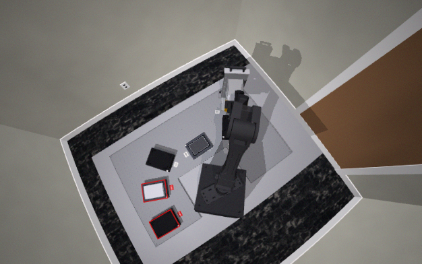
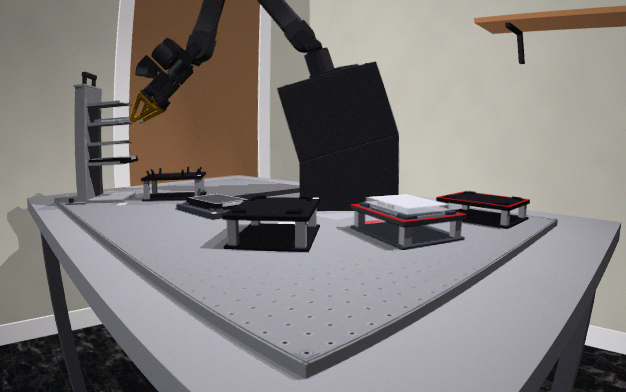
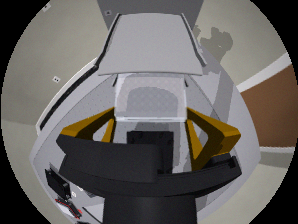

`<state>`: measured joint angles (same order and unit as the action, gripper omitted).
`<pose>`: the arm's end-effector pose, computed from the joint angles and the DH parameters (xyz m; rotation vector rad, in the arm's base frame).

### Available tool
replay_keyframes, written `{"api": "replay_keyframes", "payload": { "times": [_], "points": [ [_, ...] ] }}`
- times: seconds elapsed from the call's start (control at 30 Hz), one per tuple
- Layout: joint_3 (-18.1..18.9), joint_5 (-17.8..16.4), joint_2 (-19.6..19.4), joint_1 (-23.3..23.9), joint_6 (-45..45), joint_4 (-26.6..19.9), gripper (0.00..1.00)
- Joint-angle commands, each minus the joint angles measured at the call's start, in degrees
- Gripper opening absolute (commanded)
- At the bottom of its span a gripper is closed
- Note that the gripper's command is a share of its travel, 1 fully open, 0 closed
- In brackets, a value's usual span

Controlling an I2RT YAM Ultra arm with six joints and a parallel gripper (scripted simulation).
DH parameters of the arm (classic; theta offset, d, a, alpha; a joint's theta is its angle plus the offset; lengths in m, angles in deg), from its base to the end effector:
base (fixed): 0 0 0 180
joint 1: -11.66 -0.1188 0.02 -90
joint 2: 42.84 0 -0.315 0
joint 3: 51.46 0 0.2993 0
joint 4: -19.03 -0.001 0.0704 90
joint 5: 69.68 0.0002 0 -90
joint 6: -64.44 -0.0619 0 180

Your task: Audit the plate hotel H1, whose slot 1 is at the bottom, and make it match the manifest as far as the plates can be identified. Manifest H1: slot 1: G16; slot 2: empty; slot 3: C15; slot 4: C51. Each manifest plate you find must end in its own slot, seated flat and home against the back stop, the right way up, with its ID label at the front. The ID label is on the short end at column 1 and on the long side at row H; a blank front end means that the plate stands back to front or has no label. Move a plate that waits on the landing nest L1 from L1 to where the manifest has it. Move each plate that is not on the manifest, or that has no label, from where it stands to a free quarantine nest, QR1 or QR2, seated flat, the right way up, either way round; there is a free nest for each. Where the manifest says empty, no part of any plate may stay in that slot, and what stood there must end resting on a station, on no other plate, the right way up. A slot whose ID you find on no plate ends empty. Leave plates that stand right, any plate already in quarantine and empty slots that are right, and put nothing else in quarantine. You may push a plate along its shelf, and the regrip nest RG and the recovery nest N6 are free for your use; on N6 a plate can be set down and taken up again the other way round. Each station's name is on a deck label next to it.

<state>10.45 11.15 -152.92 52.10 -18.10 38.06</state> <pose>0.3438 -0.2788 0.1274 0.4984 2.0303 -0.3449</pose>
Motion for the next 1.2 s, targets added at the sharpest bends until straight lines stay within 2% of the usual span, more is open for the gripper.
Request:
{"api": "replay_keyframes", "payload": {
  "times": [0.0, 1.17],
  "points": [
    [-0.82, -0.25, 1.01, 0.11, 0.09, 0.63, 0.86],
    [-10.74, -1.61, 5.17, 1.67, 0.86, 6.18, 0.86]
  ]
}}
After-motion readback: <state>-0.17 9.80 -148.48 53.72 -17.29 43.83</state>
